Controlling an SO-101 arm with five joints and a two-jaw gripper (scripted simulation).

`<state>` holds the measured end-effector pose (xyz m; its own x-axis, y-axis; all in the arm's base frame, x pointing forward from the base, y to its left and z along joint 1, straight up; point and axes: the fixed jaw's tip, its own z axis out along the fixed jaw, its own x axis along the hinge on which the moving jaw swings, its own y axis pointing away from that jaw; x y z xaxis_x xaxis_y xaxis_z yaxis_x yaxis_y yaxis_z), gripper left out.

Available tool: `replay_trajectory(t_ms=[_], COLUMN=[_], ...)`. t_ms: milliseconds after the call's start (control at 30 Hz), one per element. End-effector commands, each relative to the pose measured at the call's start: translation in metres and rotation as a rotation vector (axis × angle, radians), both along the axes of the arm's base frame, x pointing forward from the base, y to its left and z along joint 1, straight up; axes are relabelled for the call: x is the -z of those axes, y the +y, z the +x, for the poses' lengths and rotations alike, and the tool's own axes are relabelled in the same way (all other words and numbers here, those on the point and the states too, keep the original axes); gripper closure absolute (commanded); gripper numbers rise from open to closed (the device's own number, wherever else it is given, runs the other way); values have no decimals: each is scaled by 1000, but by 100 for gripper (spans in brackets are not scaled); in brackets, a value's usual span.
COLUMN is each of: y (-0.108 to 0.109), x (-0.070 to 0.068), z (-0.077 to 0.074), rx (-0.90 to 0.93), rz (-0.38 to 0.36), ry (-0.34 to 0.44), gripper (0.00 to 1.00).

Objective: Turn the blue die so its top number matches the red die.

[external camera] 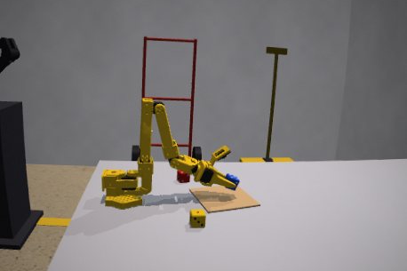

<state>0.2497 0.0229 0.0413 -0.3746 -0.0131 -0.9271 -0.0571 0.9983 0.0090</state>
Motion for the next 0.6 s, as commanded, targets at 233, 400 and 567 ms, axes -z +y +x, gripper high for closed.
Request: replay_trajectory(t_ms=[233,400,567], y=[3,3,3], x=[-14,-12,-12], z=[12,12,12], rx=[-9,-9,-9], rz=[2,2,2], ry=[-103,-103,-103], gripper=[100,100,100])
